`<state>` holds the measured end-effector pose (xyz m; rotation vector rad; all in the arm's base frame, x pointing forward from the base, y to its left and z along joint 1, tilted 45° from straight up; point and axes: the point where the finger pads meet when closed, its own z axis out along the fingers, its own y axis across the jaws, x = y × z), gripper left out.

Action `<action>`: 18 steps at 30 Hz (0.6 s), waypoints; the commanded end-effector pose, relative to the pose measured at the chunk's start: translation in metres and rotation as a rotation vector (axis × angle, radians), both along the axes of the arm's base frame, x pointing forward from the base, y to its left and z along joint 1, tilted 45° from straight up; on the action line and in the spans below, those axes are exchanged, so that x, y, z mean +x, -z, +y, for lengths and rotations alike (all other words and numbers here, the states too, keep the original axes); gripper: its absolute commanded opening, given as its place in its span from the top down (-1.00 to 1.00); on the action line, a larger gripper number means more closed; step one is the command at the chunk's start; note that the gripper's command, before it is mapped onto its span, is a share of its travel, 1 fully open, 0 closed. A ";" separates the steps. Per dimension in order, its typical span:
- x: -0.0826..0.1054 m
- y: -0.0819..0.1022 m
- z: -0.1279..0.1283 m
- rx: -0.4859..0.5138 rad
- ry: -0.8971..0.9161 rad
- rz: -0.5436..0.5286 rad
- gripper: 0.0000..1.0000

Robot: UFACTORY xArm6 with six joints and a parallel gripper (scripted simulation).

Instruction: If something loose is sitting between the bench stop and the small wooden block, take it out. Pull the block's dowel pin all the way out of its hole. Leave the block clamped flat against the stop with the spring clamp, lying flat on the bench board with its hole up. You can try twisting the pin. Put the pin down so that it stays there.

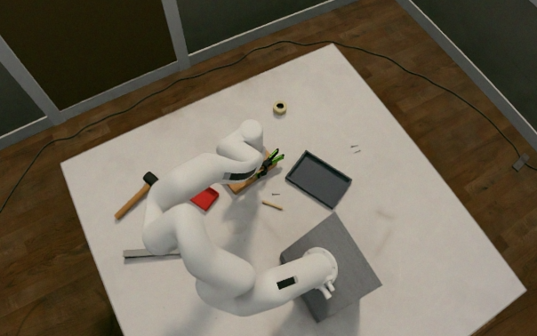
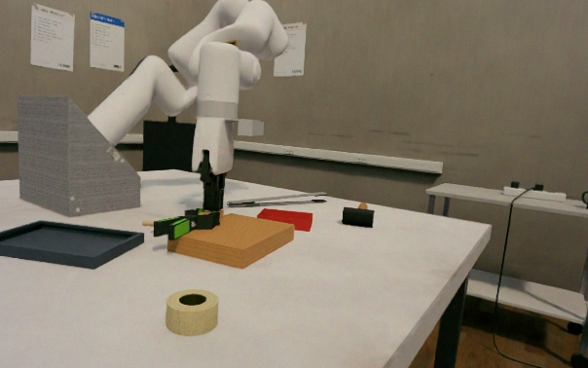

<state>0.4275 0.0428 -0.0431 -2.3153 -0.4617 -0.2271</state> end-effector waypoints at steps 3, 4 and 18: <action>0.001 -0.001 -0.001 -0.001 -0.013 -0.016 1.00; 0.001 -0.001 -0.001 -0.001 -0.016 -0.020 1.00; 0.001 -0.001 -0.001 -0.003 -0.061 -0.065 1.00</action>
